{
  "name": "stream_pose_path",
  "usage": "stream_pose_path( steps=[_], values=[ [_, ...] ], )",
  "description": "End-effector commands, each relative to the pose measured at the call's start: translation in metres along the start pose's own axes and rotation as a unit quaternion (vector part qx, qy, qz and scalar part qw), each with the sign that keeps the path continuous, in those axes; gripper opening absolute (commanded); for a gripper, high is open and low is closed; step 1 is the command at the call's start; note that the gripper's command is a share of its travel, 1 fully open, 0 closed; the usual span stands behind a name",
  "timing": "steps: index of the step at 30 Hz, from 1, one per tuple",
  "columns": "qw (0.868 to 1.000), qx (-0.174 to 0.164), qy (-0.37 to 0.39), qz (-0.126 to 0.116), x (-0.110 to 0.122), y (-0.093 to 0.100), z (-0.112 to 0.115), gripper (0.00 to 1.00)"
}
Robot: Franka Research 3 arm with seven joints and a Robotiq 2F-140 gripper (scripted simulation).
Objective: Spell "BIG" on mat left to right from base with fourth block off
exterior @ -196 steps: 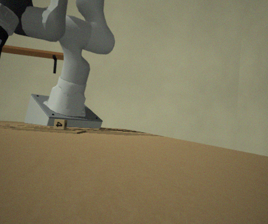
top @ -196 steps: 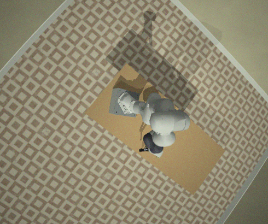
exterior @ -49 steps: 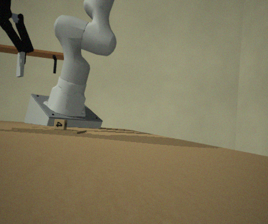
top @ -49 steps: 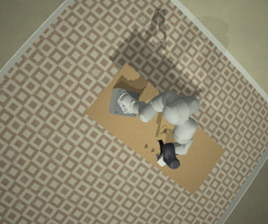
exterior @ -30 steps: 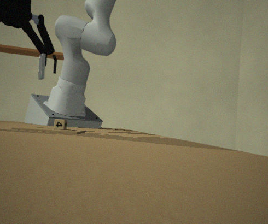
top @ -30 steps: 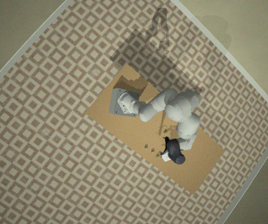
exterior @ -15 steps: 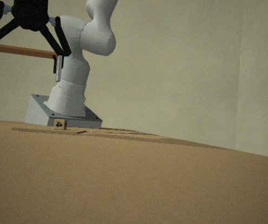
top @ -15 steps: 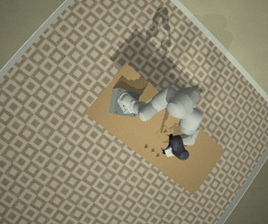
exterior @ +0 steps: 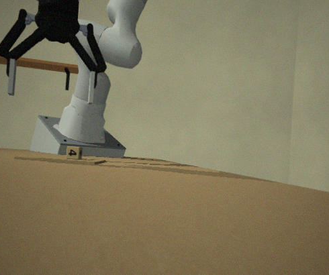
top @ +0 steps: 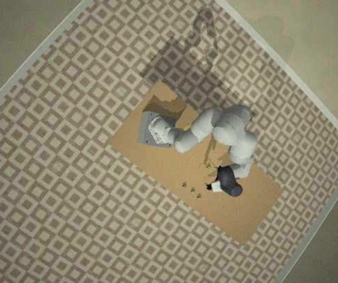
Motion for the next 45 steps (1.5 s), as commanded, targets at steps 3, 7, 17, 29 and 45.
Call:
stream_pose_path(
  steps=[3, 7, 17, 29, 45],
  values=[
    [0.997, 0.000, -0.075, 0.001, 0.012, -0.002, 0.000, 1.00],
    [0.995, 0.001, -0.101, 0.000, 0.024, -0.004, -0.001, 1.00],
    [0.988, 0.003, -0.153, -0.005, 0.047, -0.009, -0.002, 1.00],
    [0.987, 0.004, -0.163, -0.006, 0.051, -0.010, -0.003, 0.37],
    [0.987, 0.004, -0.163, -0.006, 0.051, -0.010, -0.003, 0.37]
  ],
)
Point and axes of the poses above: the point where the finger pads meet when closed, its own y axis back along the fingers, its own x axis across the jaws, z = x × y, the point moved 6 cm from there along y, back along the fingers, and after that the axes turned 5 degrees about -y, right-handed, at the moved point
